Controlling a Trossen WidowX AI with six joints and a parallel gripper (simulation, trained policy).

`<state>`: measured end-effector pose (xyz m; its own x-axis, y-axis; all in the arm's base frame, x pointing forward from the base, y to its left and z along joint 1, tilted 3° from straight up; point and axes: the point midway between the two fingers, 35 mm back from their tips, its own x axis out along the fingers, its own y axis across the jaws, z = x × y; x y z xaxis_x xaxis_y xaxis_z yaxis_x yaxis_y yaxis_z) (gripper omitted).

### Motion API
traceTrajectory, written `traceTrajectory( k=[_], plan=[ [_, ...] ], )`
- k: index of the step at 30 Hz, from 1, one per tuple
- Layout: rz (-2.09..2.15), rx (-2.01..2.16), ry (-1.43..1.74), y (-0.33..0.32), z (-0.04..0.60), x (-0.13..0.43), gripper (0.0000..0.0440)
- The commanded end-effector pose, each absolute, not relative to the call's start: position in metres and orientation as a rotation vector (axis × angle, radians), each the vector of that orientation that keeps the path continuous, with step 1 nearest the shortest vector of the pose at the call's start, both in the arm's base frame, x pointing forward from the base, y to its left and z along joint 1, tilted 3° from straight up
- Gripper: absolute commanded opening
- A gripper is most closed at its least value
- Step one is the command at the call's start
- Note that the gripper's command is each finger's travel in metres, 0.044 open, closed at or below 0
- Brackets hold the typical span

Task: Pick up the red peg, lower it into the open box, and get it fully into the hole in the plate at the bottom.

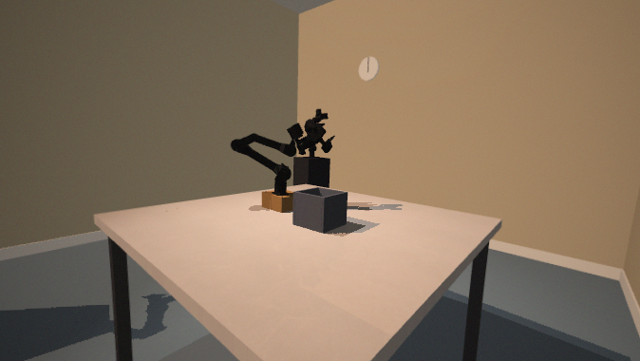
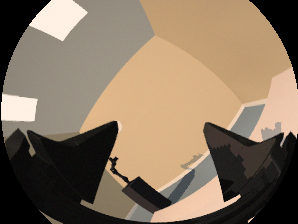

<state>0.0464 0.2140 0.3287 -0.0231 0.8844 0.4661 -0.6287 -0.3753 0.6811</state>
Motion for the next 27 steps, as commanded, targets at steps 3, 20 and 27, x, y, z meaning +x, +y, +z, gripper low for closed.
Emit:
traceTrajectory(
  k=[3,20,27],
  plan=[
    [1.572,1.064,0.409,0.221,0.325,0.063,0.0440],
    [1.011,1.164,0.767,0.228,0.298,0.149,0.0440],
    [0.773,1.208,0.903,0.218,0.280,0.172,0.0440]
  ],
)
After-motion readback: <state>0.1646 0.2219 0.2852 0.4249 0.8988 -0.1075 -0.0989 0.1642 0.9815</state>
